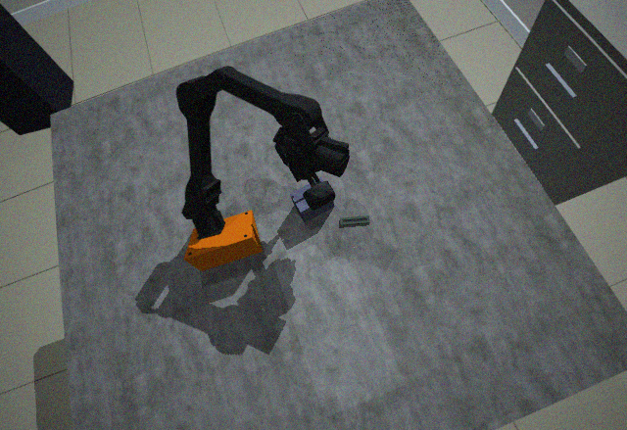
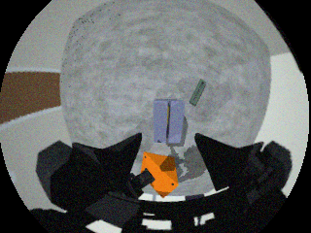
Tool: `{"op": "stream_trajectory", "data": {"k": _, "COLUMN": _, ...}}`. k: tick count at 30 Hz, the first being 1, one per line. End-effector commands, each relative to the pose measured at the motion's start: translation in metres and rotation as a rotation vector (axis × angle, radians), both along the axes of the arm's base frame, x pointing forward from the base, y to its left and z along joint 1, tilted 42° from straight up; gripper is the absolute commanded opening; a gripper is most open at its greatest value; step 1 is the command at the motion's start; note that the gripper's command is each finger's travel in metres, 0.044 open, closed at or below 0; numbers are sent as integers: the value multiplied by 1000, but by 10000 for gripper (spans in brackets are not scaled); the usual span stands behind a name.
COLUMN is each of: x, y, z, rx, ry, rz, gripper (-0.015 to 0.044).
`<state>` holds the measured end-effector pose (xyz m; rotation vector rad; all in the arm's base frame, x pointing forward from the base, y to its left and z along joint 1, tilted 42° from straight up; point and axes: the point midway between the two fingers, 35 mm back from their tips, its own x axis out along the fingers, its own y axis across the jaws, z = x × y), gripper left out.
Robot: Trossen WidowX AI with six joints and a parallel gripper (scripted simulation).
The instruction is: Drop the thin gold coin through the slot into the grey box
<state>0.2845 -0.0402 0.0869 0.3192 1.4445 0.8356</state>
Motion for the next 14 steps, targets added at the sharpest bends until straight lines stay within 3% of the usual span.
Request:
{"op": "stream_trajectory", "data": {"k": 1, "x": 1, "y": -21, "z": 22, "rx": -2, "ry": -4, "rz": -4, "gripper": 440}}
{"op": "stream_trajectory", "data": {"k": 14, "x": 0, "y": -22, "z": 23, "rx": -2, "ry": -4, "rz": -4, "gripper": 440}}
